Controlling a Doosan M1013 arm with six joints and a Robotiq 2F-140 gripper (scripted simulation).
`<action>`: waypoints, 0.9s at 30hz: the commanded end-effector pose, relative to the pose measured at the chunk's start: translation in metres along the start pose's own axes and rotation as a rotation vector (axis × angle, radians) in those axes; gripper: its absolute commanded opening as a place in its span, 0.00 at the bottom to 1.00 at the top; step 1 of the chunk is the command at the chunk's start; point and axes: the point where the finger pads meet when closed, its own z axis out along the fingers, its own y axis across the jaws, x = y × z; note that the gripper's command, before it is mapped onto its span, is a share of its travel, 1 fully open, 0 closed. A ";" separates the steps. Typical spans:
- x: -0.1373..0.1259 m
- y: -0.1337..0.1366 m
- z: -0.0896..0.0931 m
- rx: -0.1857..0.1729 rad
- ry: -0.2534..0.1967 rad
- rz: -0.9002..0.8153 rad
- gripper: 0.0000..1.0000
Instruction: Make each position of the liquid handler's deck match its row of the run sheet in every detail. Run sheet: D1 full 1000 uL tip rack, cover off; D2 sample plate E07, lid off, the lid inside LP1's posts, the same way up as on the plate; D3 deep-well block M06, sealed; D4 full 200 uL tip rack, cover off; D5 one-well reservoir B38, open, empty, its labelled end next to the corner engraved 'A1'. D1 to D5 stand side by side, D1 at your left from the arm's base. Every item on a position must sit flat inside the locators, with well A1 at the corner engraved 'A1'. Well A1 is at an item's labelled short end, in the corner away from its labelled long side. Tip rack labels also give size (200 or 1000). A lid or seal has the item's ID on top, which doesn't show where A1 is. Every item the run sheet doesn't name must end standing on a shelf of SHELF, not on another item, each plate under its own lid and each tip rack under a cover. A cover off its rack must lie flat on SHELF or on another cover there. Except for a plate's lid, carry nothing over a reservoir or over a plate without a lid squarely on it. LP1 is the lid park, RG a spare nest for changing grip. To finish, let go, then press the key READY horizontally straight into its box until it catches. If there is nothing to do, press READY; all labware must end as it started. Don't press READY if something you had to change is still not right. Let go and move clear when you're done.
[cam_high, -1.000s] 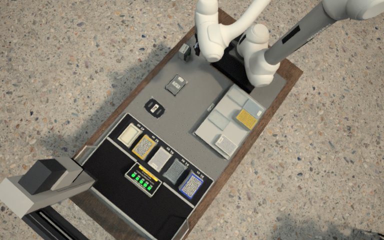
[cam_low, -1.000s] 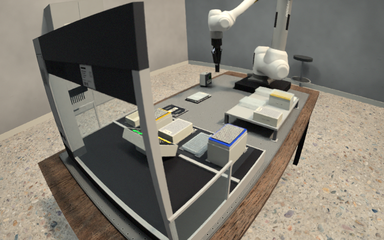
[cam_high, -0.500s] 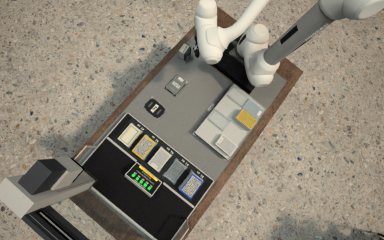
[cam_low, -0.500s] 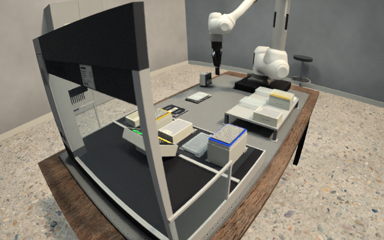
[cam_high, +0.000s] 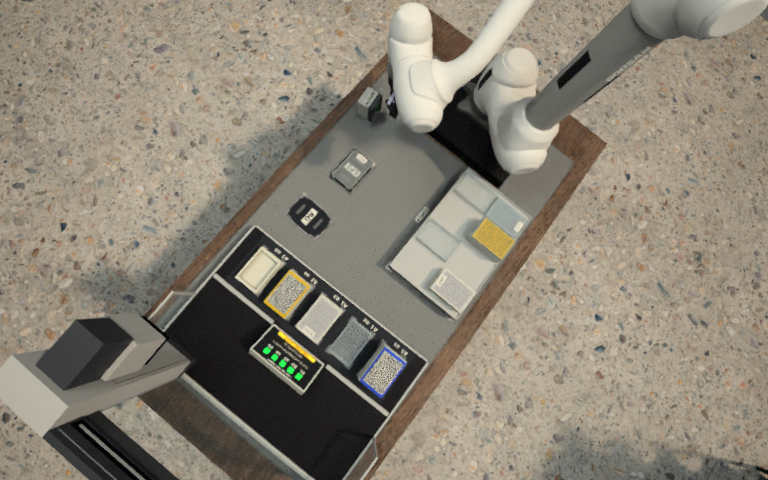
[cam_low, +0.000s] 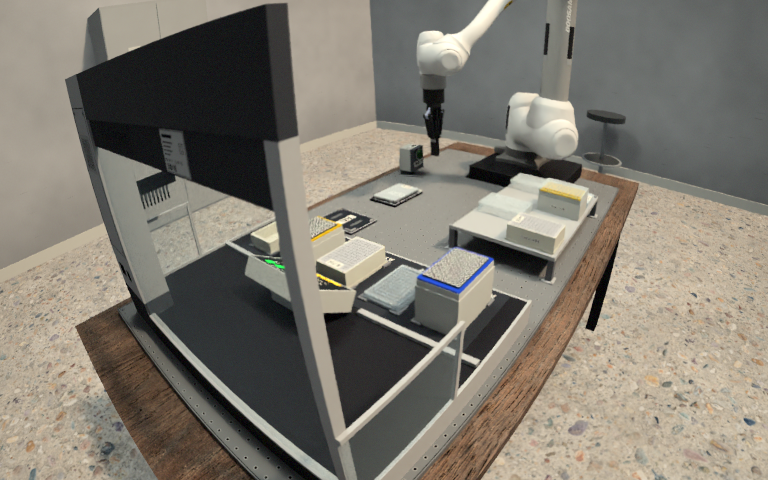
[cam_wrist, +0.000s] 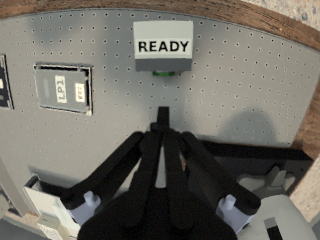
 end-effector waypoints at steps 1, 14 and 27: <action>0.000 0.000 0.003 0.001 0.000 0.000 0.10; 0.000 0.000 0.022 0.001 0.000 0.000 0.10; 0.000 0.000 0.037 0.001 0.000 0.000 0.10</action>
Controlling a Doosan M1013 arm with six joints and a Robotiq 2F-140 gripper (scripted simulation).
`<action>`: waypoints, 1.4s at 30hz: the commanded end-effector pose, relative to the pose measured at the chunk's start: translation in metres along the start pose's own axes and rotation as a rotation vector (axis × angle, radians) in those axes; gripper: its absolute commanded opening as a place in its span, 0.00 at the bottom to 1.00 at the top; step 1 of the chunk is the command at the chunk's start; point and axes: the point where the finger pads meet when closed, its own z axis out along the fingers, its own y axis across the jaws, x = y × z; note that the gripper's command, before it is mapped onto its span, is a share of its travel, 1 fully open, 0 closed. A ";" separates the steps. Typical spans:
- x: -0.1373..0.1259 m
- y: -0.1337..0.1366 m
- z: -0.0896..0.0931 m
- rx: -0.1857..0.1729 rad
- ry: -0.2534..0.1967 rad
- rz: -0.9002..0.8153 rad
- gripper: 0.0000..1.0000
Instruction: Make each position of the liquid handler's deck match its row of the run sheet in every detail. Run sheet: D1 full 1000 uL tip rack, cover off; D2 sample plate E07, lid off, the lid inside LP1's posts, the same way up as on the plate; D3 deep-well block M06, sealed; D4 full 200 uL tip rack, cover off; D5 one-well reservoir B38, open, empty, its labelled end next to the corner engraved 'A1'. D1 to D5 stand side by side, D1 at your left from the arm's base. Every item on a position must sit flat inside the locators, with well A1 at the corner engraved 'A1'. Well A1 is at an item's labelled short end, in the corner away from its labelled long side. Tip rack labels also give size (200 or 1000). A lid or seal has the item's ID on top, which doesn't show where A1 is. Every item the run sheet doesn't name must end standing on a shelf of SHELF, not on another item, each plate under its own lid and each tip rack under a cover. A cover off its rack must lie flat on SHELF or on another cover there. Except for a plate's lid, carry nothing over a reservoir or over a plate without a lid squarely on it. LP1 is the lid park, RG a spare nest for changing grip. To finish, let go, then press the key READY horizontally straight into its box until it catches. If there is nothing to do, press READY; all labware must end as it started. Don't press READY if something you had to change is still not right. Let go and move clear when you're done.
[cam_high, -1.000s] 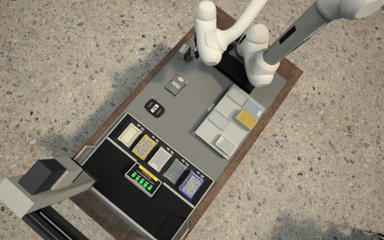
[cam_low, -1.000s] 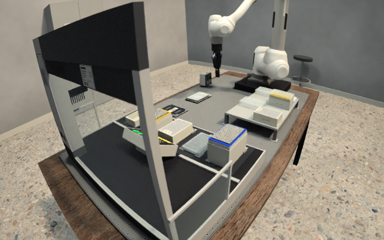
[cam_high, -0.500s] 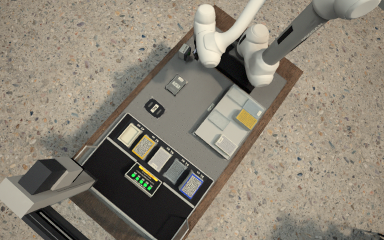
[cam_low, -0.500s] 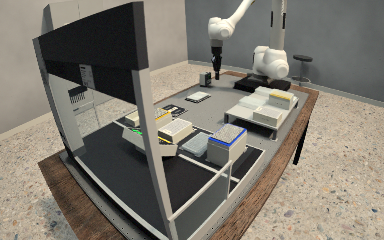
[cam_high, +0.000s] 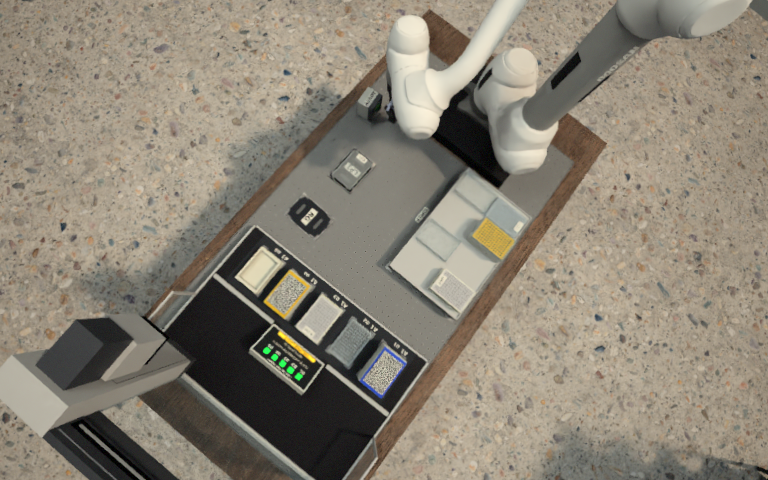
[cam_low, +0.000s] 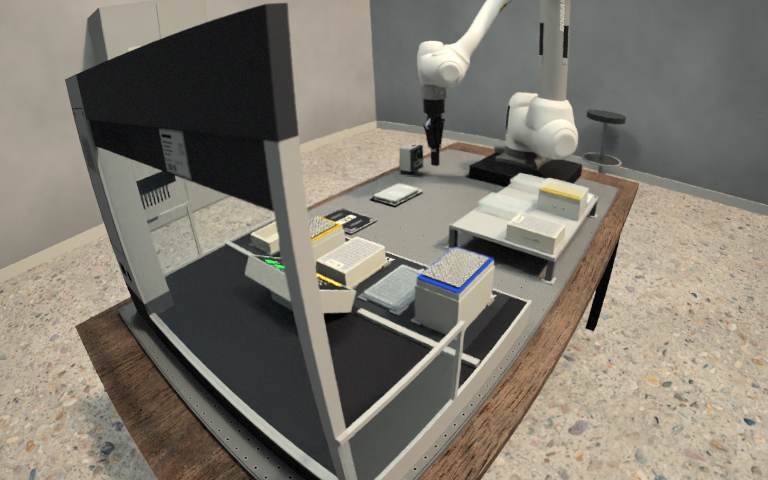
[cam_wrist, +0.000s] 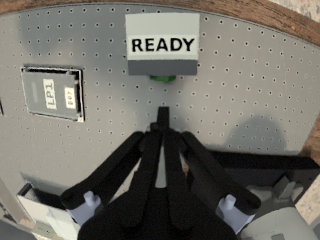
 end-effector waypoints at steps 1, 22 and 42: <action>0.000 0.000 0.000 0.001 0.000 0.000 0.10; 0.027 0.000 0.000 0.001 0.000 0.000 0.10; 0.044 0.000 0.000 0.001 0.001 0.000 0.10</action>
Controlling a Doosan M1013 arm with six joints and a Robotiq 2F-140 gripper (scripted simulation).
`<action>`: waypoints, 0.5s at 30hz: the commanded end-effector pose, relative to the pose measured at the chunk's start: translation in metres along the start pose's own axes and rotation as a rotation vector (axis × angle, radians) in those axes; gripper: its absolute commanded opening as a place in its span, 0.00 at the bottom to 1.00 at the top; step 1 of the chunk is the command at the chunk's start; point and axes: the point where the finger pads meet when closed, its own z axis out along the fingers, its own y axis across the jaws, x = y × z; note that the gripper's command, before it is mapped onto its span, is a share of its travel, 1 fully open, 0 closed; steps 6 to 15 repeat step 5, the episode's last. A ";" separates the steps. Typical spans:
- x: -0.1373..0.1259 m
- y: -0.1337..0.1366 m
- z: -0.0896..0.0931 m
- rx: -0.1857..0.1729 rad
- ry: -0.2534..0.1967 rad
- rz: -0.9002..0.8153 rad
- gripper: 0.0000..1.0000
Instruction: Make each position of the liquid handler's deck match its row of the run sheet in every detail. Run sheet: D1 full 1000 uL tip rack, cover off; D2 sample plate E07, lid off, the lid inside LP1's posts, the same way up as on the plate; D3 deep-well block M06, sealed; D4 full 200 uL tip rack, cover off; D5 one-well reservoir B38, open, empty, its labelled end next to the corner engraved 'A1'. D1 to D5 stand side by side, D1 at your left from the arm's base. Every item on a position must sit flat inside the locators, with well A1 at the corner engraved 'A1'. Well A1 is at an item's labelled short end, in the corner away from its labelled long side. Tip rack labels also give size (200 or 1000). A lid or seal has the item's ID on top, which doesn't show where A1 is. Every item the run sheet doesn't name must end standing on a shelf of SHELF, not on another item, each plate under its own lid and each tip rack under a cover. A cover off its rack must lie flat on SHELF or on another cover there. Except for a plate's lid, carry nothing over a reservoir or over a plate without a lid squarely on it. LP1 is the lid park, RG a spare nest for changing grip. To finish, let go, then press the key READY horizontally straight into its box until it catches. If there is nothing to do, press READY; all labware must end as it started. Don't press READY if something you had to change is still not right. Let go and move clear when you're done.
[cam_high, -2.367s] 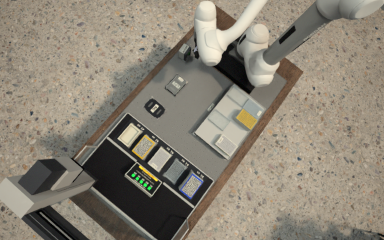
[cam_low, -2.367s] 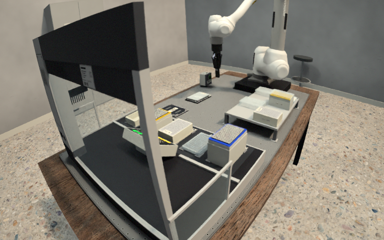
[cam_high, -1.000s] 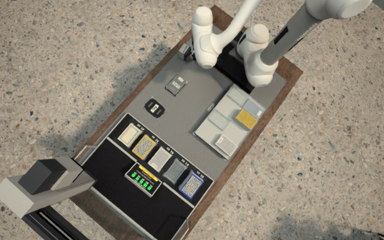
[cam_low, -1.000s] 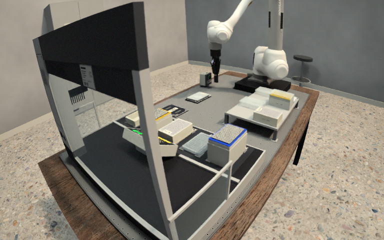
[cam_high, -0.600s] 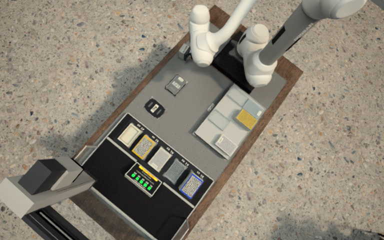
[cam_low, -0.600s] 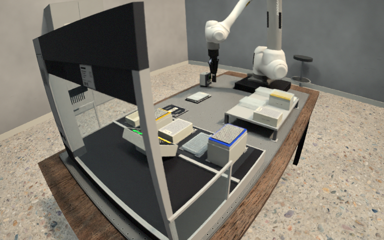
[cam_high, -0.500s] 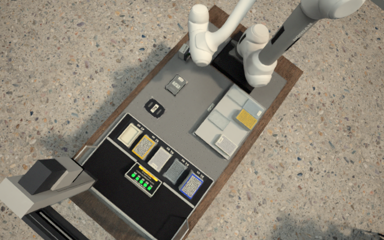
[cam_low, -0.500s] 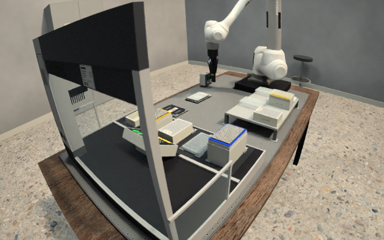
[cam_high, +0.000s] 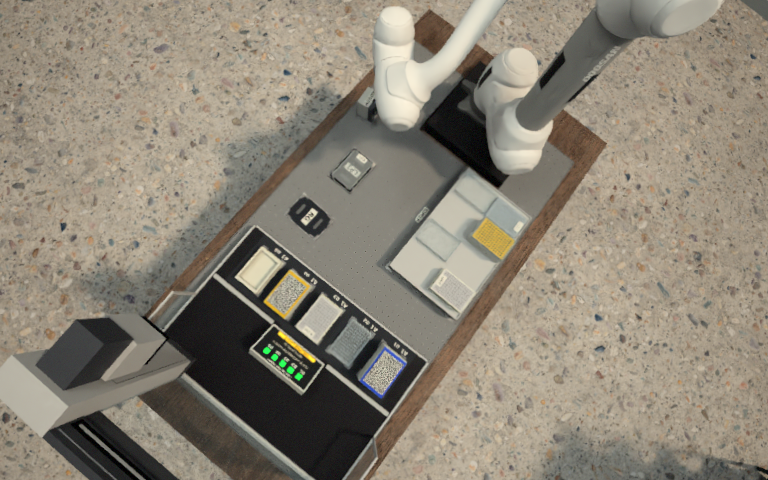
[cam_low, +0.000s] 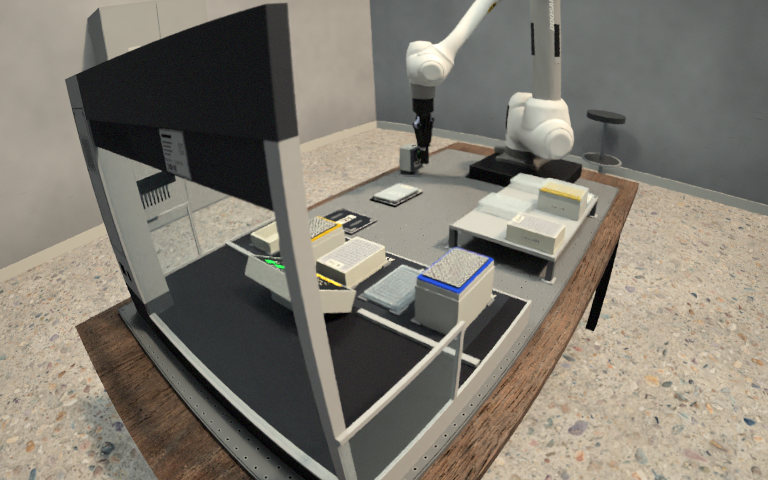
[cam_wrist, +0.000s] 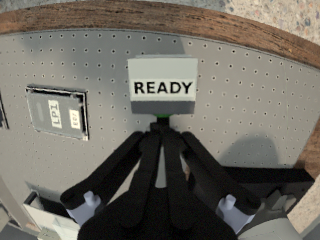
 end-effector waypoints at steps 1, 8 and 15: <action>0.001 0.000 0.000 0.001 0.000 0.000 0.10; 0.002 0.000 0.000 0.001 0.000 0.000 0.10; 0.002 0.000 0.000 0.001 0.000 0.000 0.10</action>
